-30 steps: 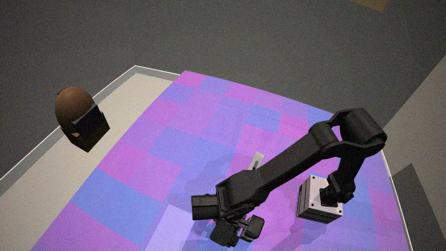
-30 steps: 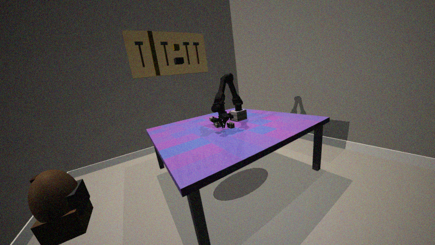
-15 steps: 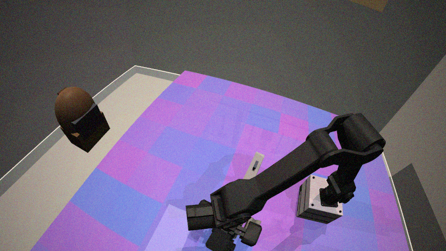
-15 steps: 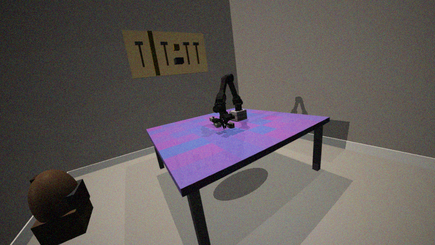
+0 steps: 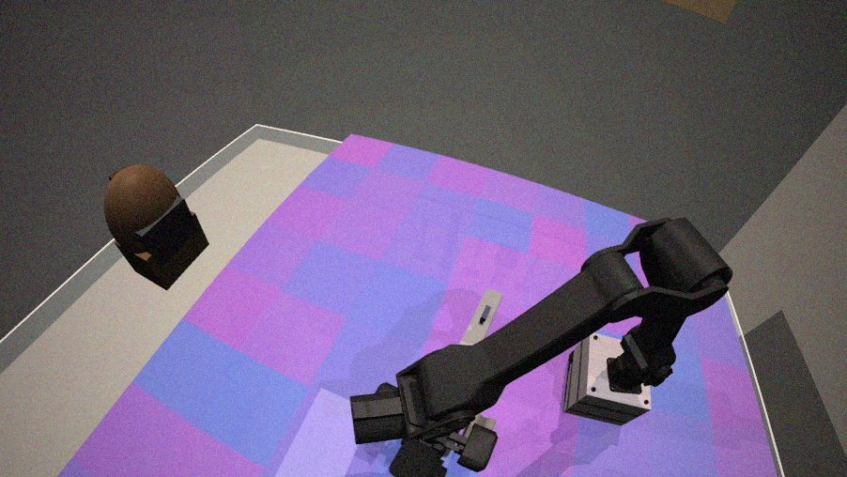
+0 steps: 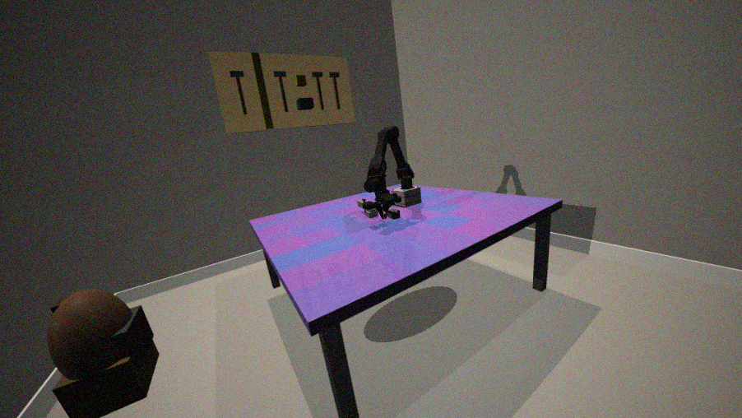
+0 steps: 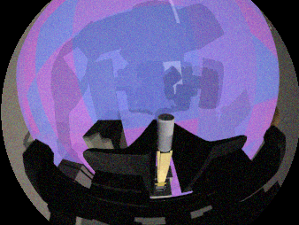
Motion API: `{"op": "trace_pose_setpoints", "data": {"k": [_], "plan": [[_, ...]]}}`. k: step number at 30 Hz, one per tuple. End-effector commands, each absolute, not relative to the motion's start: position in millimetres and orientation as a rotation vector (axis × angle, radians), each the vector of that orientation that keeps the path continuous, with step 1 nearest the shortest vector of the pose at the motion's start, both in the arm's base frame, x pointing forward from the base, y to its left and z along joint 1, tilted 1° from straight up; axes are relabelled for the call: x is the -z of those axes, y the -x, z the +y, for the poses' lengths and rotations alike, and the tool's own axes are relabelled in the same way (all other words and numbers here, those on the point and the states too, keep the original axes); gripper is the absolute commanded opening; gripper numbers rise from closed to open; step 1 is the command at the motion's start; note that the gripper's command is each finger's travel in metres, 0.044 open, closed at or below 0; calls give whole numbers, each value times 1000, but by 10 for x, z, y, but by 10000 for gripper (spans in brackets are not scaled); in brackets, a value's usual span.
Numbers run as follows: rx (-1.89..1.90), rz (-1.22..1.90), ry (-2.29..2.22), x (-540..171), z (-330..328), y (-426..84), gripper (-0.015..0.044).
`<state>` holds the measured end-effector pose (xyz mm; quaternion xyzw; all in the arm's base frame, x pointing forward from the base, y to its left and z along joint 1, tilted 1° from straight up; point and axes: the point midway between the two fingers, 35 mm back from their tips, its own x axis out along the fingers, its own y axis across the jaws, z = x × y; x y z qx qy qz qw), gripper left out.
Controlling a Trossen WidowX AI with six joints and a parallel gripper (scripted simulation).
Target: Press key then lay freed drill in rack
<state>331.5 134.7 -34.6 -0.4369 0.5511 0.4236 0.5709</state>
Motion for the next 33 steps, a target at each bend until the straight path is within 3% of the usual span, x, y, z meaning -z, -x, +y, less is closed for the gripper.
{"op": "trace_pose_setpoints", "data": {"k": [1,33], "plan": [[-988,1290,1024,313,1345,-3315,0],[-988,1291,1024,239,1337,-3297,0]]}}
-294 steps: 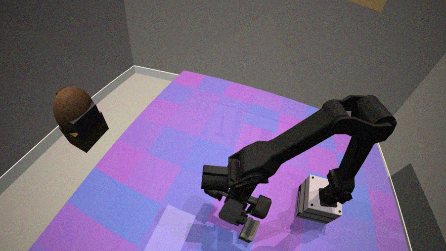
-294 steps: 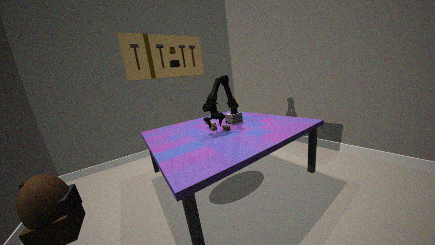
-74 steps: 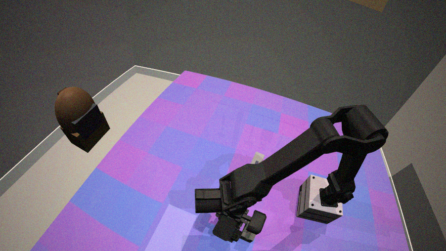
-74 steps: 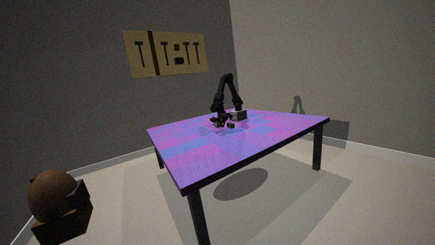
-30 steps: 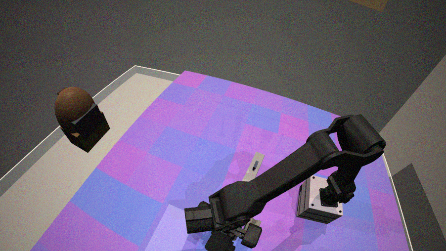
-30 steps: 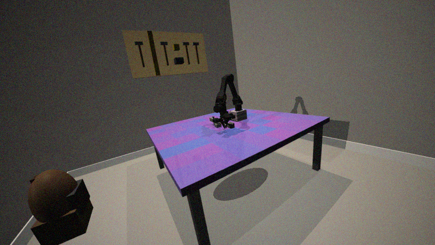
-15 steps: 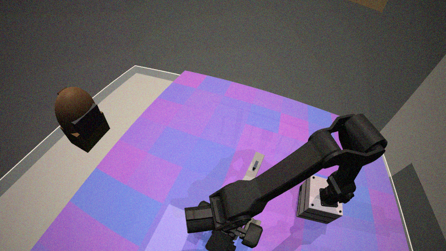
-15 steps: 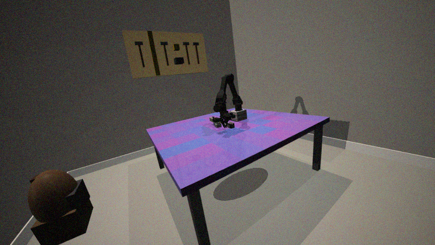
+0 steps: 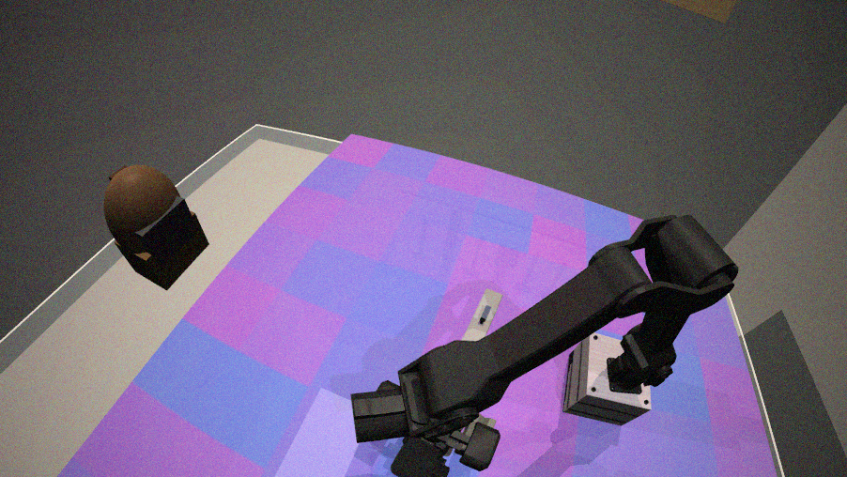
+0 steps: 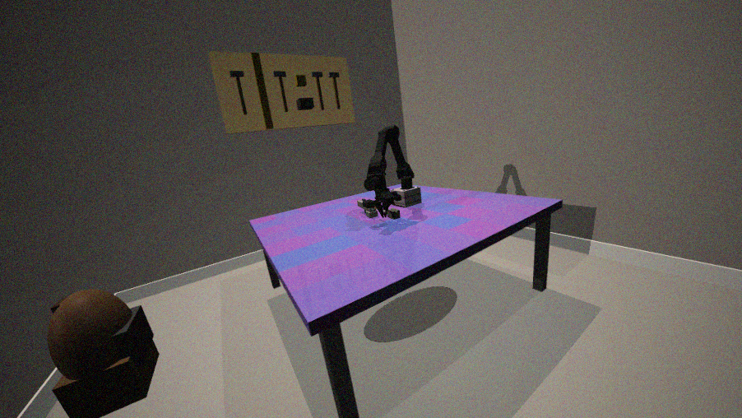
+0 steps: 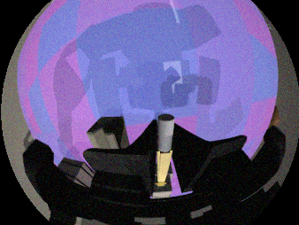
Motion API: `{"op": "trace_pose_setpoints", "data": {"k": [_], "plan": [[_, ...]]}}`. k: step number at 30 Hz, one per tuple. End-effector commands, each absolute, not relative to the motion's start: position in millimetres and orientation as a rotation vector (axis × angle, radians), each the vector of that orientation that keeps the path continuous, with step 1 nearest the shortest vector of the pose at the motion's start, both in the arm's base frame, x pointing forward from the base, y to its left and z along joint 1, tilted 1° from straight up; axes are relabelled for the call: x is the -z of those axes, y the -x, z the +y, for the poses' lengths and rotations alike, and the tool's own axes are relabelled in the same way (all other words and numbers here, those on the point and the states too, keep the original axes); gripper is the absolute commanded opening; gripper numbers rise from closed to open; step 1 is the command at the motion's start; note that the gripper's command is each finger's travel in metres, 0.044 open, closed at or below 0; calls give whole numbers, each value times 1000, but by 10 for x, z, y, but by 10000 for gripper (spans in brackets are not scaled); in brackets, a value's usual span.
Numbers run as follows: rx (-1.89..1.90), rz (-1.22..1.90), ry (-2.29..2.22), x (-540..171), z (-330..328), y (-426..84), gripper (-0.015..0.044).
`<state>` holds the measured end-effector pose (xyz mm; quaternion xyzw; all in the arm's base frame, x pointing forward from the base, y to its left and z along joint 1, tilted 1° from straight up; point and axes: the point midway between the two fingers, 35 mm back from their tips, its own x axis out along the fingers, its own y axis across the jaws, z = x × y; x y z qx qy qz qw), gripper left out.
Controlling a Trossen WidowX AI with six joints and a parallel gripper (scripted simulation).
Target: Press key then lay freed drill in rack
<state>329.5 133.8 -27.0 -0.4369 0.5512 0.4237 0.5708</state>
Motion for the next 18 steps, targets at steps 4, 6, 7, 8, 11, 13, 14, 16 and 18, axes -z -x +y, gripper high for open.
{"op": "trace_pose_setpoints", "data": {"k": [4,6,7,8,11,13,14,16,18], "plan": [[-988,1291,1024,230,1336,-3295,0],[-988,1291,1024,225,1336,-3294,0],[-988,1291,1024,223,1336,-3293,0],[-988,1291,1024,221,1335,-3293,0],[-988,1291,1024,214,1335,-3291,0],[-988,1291,1024,210,1334,-3290,0],[-988,1291,1024,207,1334,-3290,0],[-988,1291,1024,203,1334,-3289,0],[-988,1291,1024,199,1333,-3287,0]]}}
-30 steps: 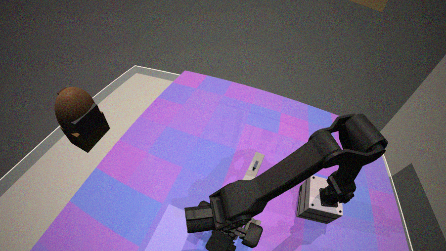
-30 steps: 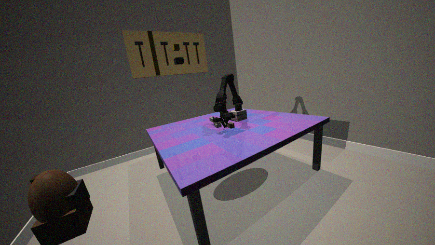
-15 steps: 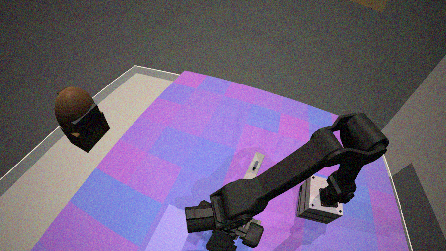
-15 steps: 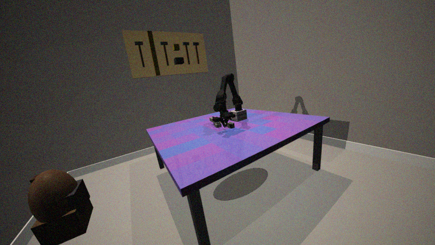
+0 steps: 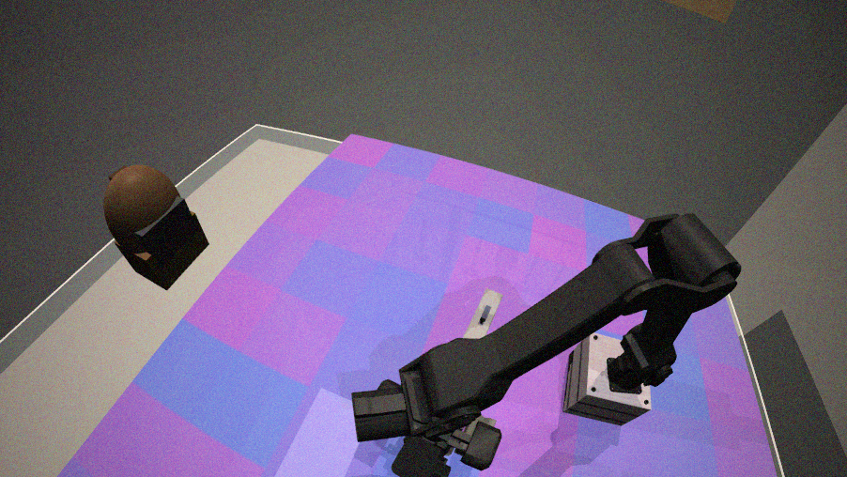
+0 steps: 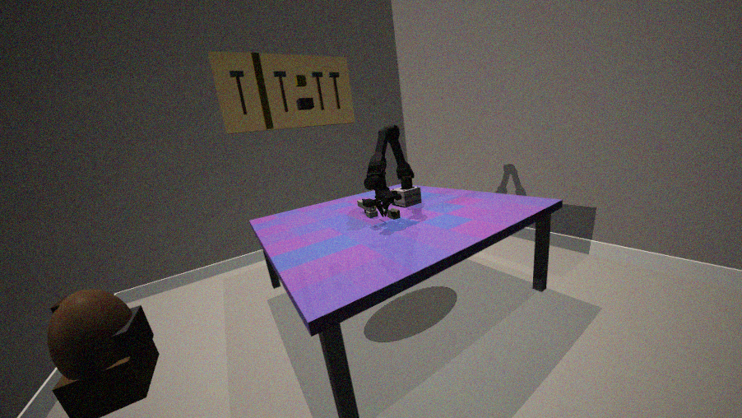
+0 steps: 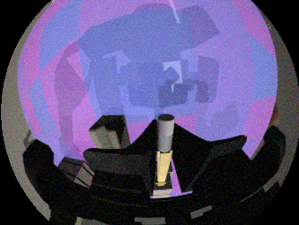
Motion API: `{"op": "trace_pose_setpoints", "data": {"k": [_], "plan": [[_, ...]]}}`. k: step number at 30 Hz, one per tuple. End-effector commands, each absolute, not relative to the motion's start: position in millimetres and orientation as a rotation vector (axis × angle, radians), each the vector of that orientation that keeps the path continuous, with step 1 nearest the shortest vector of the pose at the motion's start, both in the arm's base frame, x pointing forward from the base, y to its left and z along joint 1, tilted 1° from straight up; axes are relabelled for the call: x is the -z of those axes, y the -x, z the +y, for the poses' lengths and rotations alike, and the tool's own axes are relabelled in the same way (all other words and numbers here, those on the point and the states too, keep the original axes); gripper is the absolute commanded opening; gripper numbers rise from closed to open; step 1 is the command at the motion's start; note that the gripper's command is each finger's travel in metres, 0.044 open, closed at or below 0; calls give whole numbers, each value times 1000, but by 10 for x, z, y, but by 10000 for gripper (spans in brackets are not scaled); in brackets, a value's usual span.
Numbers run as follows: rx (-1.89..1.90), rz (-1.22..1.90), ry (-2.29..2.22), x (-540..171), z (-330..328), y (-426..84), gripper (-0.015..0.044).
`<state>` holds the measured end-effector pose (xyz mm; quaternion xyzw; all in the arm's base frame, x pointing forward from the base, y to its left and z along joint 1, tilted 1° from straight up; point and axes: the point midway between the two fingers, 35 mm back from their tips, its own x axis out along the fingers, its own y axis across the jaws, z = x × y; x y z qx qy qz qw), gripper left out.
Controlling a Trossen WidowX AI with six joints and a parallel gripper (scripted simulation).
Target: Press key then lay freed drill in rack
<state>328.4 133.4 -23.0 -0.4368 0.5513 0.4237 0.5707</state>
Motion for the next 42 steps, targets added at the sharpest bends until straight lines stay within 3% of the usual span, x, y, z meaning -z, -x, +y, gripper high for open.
{"op": "trace_pose_setpoints", "data": {"k": [1,42], "plan": [[-988,1291,1024,197,1333,-3287,0],[-988,1291,1024,114,1324,-3267,0]]}}
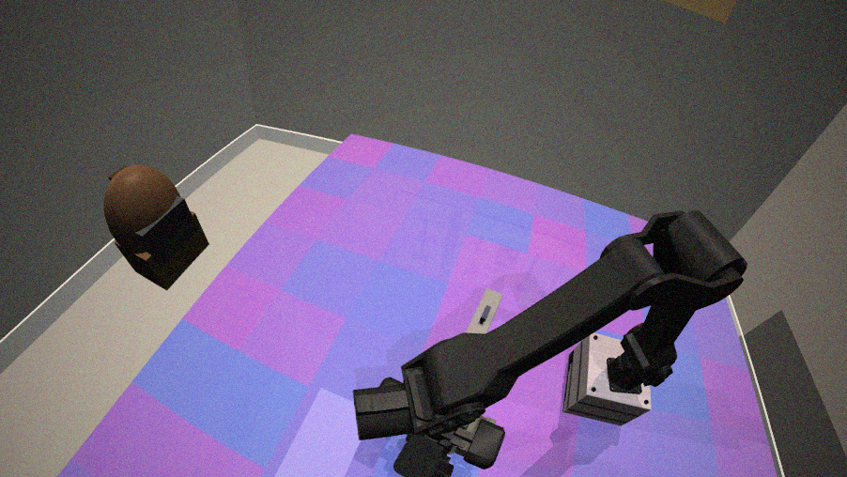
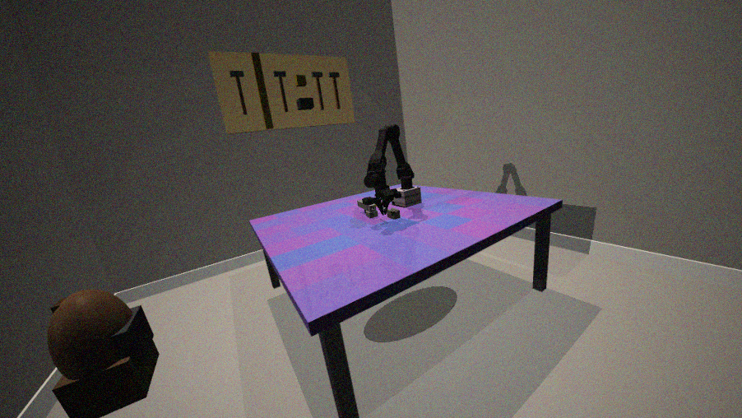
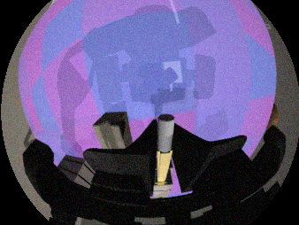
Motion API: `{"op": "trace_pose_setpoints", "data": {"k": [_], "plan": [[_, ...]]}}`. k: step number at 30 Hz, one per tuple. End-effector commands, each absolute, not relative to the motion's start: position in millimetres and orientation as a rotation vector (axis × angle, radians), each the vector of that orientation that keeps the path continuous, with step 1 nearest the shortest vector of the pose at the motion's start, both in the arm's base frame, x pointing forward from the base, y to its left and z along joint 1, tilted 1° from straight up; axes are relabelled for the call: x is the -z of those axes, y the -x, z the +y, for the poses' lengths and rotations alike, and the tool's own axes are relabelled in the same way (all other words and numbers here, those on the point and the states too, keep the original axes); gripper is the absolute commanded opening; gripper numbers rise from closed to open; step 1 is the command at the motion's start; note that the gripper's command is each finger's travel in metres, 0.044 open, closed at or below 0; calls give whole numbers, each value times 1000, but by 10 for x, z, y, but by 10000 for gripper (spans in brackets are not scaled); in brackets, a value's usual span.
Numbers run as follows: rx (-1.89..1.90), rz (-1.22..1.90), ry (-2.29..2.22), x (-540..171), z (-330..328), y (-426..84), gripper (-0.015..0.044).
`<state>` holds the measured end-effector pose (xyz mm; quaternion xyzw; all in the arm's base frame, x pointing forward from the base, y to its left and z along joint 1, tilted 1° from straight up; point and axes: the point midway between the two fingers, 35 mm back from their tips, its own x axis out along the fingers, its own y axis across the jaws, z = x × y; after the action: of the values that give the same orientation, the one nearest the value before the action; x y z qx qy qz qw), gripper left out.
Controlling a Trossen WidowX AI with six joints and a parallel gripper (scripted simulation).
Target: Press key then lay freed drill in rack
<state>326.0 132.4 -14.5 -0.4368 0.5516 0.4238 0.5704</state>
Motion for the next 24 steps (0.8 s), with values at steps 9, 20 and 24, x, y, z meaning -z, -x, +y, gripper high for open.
{"op": "trace_pose_setpoints", "data": {"k": [9,20,24], "plan": [[-988,1291,1024,96,1323,-3265,0],[-988,1291,1024,73,1323,-3264,0],[-988,1291,1024,64,1323,-3264,0]]}}
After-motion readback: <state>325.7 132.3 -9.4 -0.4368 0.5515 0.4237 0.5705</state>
